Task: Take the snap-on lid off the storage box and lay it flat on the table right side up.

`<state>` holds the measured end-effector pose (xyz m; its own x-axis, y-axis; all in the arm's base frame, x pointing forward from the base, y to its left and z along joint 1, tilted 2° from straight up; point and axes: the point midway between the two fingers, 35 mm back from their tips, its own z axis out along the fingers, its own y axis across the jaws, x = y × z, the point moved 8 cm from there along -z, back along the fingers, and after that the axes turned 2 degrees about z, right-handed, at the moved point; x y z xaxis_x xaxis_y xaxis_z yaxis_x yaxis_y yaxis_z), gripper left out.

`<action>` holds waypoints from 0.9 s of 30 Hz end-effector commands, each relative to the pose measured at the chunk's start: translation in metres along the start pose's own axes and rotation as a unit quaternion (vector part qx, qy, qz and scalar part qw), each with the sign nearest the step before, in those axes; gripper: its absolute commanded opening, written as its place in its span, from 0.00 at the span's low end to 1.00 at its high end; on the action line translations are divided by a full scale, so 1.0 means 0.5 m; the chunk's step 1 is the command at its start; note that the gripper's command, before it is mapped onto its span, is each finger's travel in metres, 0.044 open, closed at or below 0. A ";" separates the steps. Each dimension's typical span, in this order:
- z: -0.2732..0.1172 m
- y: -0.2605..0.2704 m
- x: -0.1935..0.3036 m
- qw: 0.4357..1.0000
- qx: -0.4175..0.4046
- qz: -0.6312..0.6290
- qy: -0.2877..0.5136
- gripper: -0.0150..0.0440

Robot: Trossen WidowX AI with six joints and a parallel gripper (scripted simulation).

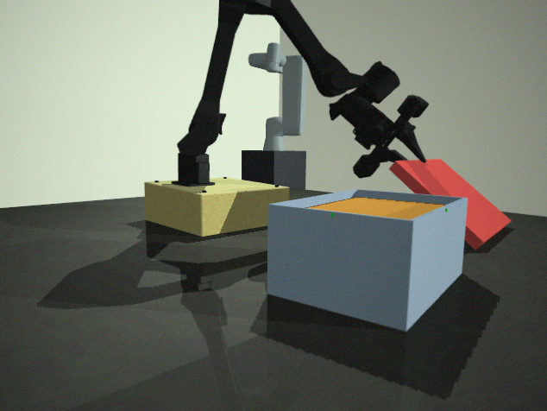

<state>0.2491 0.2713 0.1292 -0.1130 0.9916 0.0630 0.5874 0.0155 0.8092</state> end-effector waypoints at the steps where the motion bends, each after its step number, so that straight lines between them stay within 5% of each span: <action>1: 0.011 -0.020 -0.004 1.000 0.010 -0.009 -0.004 0.25; 27: 0.037 -0.053 -0.007 1.000 0.010 -0.009 -0.004 0.25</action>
<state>0.2499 0.2733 0.1113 -0.1152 0.9910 0.0683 0.5798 0.0112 0.8147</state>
